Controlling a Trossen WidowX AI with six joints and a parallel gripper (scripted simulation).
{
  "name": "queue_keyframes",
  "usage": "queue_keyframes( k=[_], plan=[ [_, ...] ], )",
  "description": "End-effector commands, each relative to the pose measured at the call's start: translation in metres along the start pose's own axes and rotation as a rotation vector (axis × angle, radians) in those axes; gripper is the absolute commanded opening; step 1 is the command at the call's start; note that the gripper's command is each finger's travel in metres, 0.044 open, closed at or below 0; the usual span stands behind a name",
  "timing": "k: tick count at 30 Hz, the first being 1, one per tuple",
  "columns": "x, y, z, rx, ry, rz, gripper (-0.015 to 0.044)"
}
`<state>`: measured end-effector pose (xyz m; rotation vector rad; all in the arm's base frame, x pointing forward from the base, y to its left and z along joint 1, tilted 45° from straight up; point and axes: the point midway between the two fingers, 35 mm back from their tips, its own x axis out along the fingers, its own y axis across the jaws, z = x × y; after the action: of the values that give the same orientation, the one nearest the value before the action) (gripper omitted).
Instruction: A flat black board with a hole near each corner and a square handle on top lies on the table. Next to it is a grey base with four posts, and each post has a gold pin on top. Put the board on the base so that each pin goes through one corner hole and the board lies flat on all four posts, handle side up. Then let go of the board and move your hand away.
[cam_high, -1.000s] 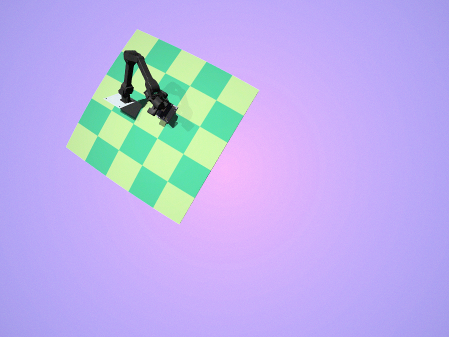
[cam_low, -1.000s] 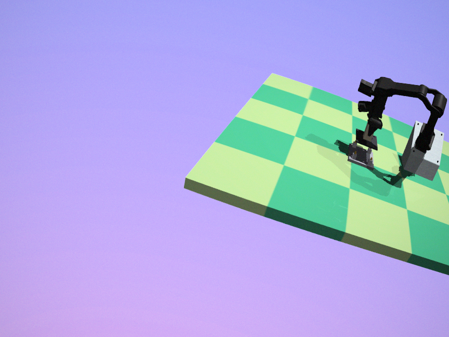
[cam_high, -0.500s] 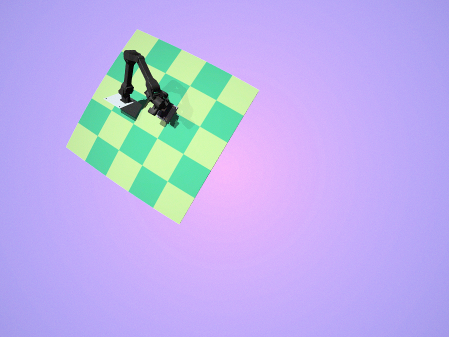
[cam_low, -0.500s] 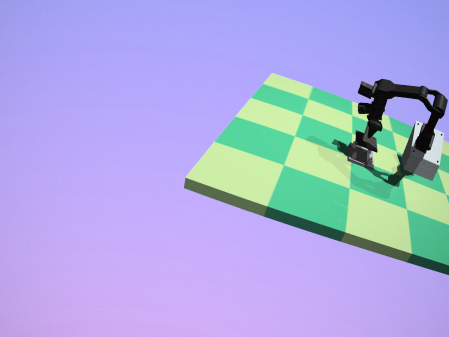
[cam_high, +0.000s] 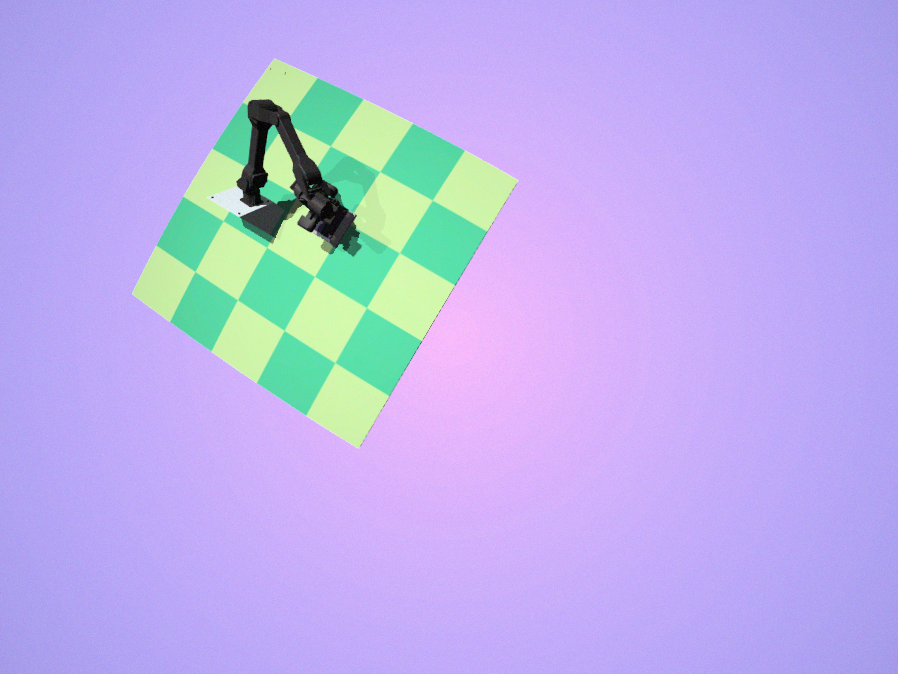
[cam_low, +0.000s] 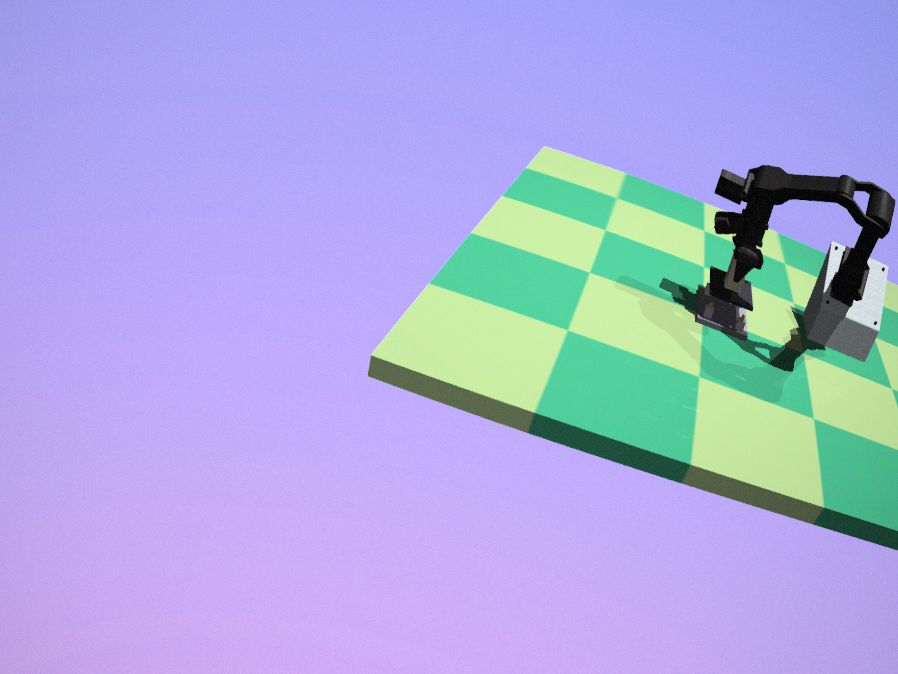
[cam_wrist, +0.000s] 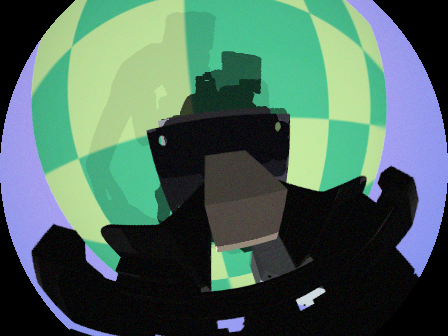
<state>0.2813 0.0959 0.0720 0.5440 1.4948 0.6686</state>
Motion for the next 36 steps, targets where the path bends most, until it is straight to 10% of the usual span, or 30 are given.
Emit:
queue_keyframes(
  k=[1, 36],
  plan=[
    [0.005, 0.000, -0.001, 0.009, 0.003, 0.005, 0.0000],
    [0.017, 0.000, -0.001, 0.010, 0.000, 0.001, 0.0000]
  ],
)
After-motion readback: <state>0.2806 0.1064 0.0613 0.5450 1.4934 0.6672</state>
